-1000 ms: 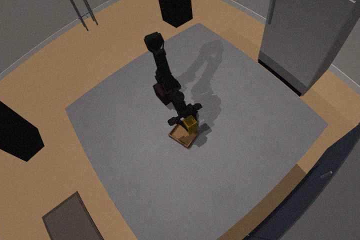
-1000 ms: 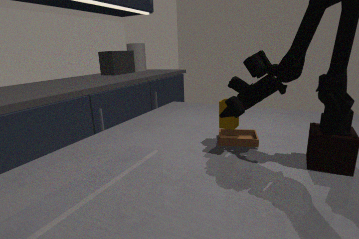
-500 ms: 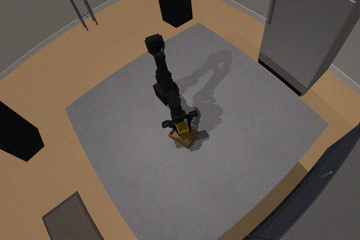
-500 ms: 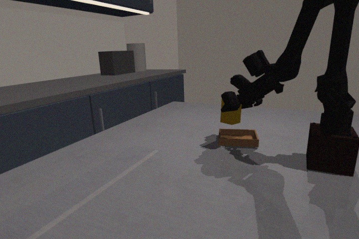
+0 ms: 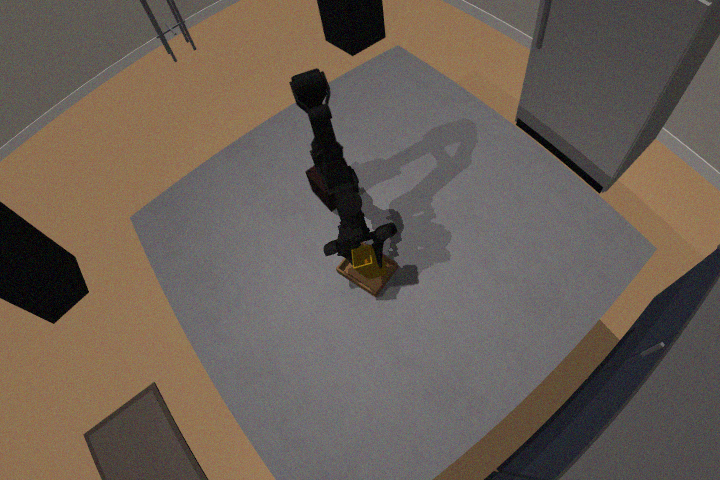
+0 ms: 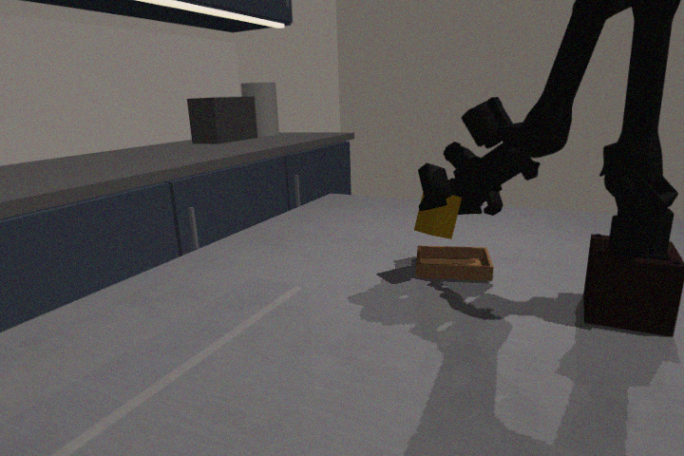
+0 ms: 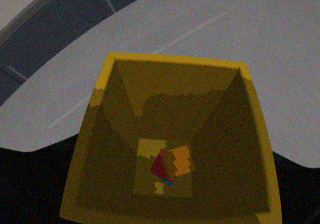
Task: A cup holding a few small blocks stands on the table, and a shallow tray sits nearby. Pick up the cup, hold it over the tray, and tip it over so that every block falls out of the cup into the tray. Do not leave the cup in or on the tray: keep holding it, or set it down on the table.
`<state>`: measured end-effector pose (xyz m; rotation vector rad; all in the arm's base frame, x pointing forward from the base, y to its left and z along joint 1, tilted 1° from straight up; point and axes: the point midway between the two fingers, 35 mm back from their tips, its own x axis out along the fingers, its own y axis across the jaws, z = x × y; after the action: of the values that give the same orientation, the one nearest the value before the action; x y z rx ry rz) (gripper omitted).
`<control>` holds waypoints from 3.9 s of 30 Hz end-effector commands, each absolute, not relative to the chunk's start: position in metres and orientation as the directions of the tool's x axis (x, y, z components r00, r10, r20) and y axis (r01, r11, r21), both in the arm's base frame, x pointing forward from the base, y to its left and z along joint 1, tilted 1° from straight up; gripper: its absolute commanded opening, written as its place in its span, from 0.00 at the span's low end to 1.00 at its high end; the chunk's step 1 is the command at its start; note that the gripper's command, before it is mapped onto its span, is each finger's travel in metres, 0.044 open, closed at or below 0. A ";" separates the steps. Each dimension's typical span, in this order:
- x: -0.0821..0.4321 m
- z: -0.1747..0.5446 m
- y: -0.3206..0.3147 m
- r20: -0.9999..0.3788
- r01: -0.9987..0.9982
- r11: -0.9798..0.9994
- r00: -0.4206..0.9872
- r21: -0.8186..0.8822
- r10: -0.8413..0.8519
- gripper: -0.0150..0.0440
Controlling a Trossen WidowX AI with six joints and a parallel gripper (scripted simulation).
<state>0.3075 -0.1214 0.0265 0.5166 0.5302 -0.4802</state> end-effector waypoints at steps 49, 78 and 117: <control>0.314 0.018 -0.123 -0.580 0.547 -0.193 0.759 0.815 -0.295 0.25; 0.317 0.013 -0.124 -0.580 0.233 -0.709 0.759 0.665 -0.295 0.25; 0.322 0.007 -0.124 -0.580 -0.302 -0.949 0.759 0.087 -0.295 0.25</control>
<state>0.3210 -0.1238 0.0080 2.9069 -0.4598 -0.9697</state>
